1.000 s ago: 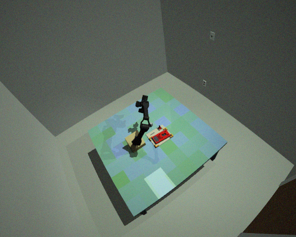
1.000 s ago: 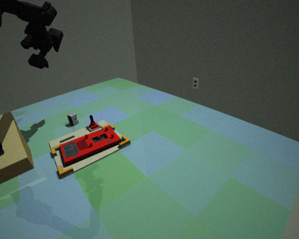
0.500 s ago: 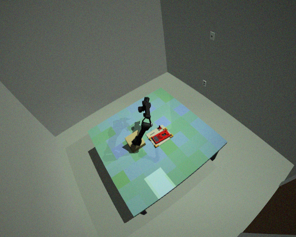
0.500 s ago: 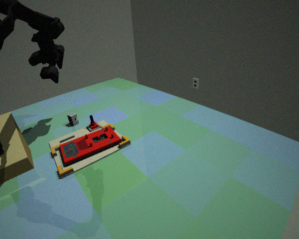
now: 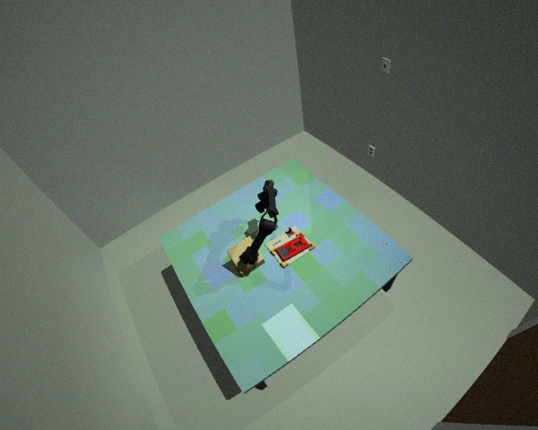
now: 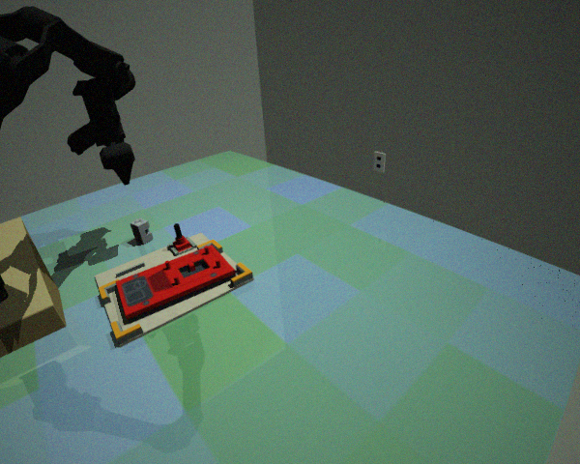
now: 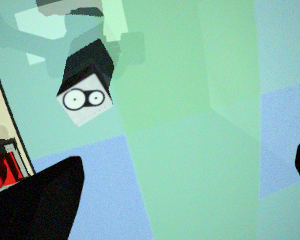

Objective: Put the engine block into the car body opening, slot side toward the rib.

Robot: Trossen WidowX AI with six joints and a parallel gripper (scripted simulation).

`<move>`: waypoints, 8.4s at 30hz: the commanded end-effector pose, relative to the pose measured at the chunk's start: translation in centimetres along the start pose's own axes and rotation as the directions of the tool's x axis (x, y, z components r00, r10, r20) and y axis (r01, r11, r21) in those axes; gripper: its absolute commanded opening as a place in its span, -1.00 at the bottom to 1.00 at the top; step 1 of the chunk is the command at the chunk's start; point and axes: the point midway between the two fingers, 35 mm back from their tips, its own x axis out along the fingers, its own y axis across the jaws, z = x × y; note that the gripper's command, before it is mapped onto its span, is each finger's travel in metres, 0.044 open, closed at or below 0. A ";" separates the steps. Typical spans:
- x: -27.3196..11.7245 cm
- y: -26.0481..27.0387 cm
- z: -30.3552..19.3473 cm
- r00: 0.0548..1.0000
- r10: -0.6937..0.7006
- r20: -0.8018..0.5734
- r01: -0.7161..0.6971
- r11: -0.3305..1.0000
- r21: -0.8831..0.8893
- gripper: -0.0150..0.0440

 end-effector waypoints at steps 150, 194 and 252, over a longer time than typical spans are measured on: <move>1.4 3.1 -0.5 0.967 0.251 0.042 -0.255 0.960 0.117 -0.49; 2.3 3.3 -0.4 0.967 0.251 0.042 -0.021 -0.084 0.996 -0.49; 9.8 5.4 -0.1 0.966 0.255 0.041 0.215 -0.882 0.420 -0.49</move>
